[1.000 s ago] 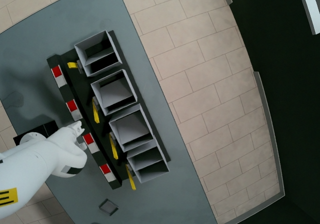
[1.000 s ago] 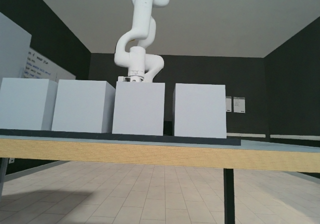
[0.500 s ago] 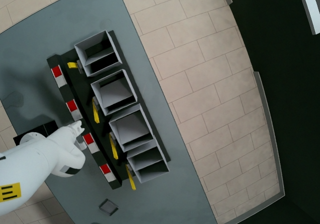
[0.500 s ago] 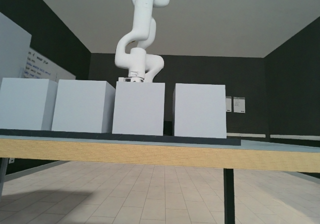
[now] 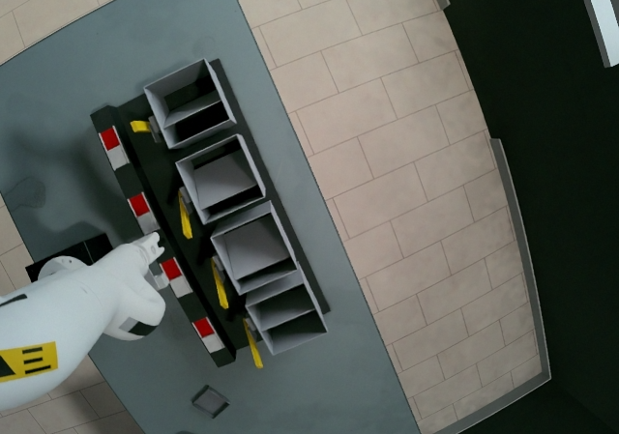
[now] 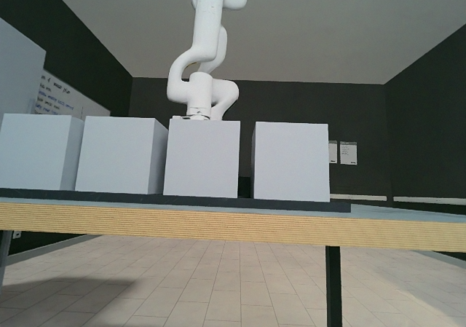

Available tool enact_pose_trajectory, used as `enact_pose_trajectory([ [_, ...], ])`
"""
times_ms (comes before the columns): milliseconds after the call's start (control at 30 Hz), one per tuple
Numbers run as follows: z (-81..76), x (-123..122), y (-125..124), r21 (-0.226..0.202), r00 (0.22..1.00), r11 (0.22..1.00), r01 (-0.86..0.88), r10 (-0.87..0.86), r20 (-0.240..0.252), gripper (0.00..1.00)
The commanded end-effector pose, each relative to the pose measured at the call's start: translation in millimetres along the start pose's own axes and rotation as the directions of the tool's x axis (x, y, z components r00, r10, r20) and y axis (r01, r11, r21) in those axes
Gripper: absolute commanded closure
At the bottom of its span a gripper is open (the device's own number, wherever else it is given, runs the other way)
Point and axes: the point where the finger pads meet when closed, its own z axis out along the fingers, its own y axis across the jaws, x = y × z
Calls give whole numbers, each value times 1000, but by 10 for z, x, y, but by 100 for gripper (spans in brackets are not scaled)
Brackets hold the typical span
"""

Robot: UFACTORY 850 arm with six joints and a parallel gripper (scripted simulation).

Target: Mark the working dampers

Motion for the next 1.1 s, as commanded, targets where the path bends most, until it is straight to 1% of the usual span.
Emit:
enact_pose_trajectory([
  [0,20,0,-5,1,1000,1000,0,0,0,100],
  [433,82,0,-4,1,1000,1000,0,0,0,100],
  [1067,89,0,-4,1,1000,1000,0,0,0,100],
])
